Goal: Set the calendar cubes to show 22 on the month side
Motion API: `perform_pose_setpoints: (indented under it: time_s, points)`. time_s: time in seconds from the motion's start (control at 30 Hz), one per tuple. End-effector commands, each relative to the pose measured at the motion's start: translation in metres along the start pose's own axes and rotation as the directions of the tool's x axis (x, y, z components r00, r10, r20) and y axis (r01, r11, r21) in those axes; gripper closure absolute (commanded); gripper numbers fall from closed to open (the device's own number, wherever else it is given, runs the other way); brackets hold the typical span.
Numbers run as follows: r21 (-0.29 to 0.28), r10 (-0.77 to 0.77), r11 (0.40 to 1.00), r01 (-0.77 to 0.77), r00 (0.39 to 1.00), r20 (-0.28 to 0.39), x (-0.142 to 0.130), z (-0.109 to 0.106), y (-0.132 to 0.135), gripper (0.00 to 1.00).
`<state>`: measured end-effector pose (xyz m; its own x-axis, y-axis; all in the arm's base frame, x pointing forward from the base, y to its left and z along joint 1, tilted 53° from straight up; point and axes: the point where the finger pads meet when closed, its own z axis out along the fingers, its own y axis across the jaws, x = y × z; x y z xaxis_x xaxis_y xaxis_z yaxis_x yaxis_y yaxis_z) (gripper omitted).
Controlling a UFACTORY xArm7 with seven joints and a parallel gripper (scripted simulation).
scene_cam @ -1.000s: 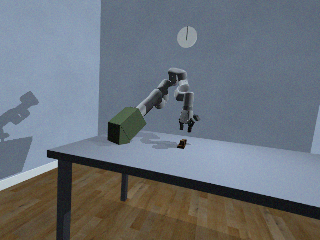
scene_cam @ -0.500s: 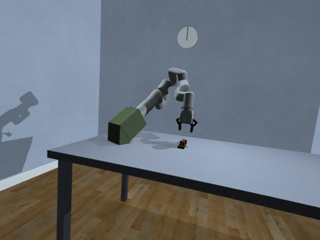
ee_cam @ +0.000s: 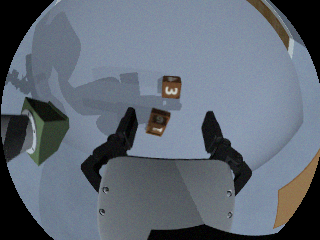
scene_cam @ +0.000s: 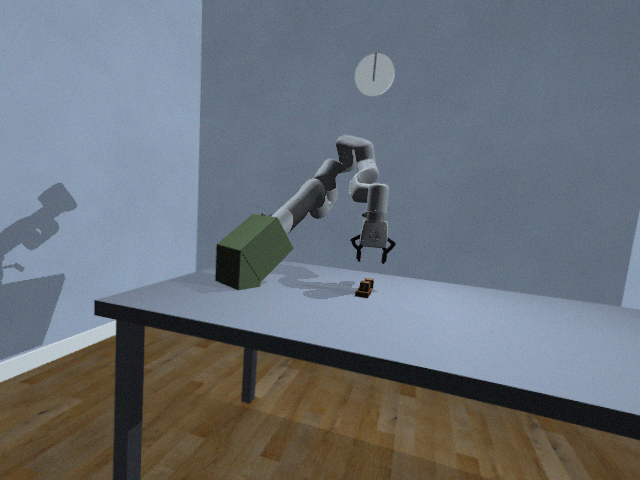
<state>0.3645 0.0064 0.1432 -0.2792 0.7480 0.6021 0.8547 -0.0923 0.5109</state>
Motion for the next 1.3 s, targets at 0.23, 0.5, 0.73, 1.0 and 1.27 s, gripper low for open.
perform_pose_setpoints:
  time_s: [0.23,0.5,0.73,1.0,1.27]
  points:
    - [-0.013,-0.384,0.923,0.384,0.923,0.000,-0.0007,-0.0015,0.0006,0.00]
    - [-0.012,-0.589,0.808,0.589,0.808,0.003,-0.0006,-0.0018,0.0006,0.00]
    - [-0.011,-0.749,0.662,0.749,0.662,0.006,-0.0005,-0.0021,0.0005,0.00]
    - [-0.010,-0.890,0.456,0.890,0.456,0.008,-0.0004,-0.0024,0.0003,0.00]
    - [-0.007,-0.980,0.199,0.980,0.199,0.011,-0.0003,-0.0028,0.0002,0.00]
